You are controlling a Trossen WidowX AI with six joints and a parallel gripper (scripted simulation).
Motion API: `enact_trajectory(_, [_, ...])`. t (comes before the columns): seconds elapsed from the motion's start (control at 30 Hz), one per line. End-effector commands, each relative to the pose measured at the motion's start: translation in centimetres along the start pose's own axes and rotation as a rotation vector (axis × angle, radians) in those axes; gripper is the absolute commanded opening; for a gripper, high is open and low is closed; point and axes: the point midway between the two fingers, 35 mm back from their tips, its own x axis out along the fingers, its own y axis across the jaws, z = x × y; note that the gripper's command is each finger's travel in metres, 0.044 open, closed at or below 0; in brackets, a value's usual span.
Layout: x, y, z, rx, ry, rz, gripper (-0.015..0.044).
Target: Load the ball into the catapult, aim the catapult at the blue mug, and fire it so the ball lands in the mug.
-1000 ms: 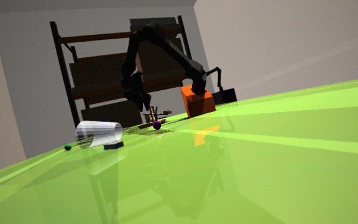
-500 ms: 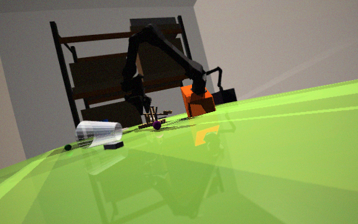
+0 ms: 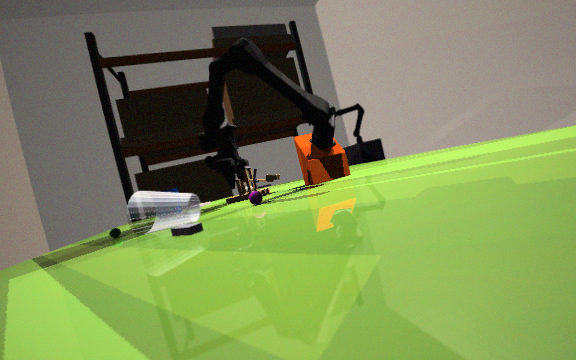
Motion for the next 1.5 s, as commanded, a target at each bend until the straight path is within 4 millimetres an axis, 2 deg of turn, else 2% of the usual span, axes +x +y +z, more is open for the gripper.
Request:
enact_trajectory(0.0, [1.1,0.1,-0.4,0.005,0.011,0.007,0.0440])
enact_trajectory(0.3, [1.5,0.2,-0.4,0.005,0.011,0.008,0.0440])
enact_trajectory(0.67, [1.2,0.0,-0.2,0.002,0.006,0.002,0.0151])
enact_trajectory(0.87, [1.2,0.0,-0.2,0.002,0.006,0.002,0.0111])
enact_trajectory(0.93, [0.1,0.0,-0.1,0.002,0.005,0.001,0.0059])
enact_trajectory(1.0, [-2.7,0.0,-0.1,0.002,0.004,0.002,0.0006])
enact_trajectory(1.07, [-3.9,0.0,-0.1,0.002,0.004,0.003,0.0000])
enact_trajectory(1.17, [-3.9,0.0,-0.1,0.002,0.004,0.003,0.0000])
enact_trajectory(1.47, [-2.7,0.1,-0.1,0.001,0.008,0.004,0.0000])
